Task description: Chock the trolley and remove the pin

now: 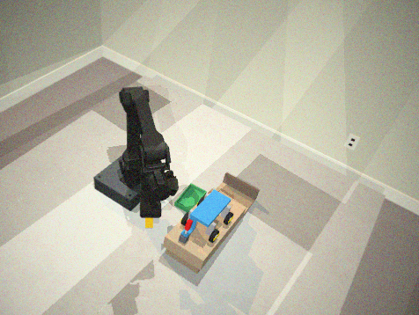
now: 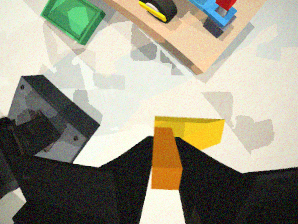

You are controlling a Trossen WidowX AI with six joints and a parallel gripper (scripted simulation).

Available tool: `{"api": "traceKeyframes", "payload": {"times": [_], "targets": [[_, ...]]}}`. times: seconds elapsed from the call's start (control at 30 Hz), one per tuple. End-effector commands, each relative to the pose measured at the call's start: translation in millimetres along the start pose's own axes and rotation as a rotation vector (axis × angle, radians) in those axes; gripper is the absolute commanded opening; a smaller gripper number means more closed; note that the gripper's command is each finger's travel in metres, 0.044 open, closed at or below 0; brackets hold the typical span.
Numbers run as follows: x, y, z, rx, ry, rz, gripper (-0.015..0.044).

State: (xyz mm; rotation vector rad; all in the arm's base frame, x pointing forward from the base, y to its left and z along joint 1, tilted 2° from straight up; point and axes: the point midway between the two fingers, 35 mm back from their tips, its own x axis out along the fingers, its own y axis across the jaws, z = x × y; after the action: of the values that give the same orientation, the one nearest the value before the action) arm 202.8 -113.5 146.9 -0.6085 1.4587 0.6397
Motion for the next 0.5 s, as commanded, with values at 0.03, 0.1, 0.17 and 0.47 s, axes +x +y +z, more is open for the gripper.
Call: {"api": "traceKeyframes", "payload": {"times": [0.03,0.1,0.17,0.47], "targets": [[-0.3,0.3,-0.6,0.15,0.003,0.0,0.0],[-0.3,0.3,-0.6,0.218,0.002,0.0,0.0],[-0.3,0.3,-0.6,0.286,0.002,-0.001,0.0],[-0.4,0.3,-0.7,0.586,0.0,-0.001,0.0]]}}
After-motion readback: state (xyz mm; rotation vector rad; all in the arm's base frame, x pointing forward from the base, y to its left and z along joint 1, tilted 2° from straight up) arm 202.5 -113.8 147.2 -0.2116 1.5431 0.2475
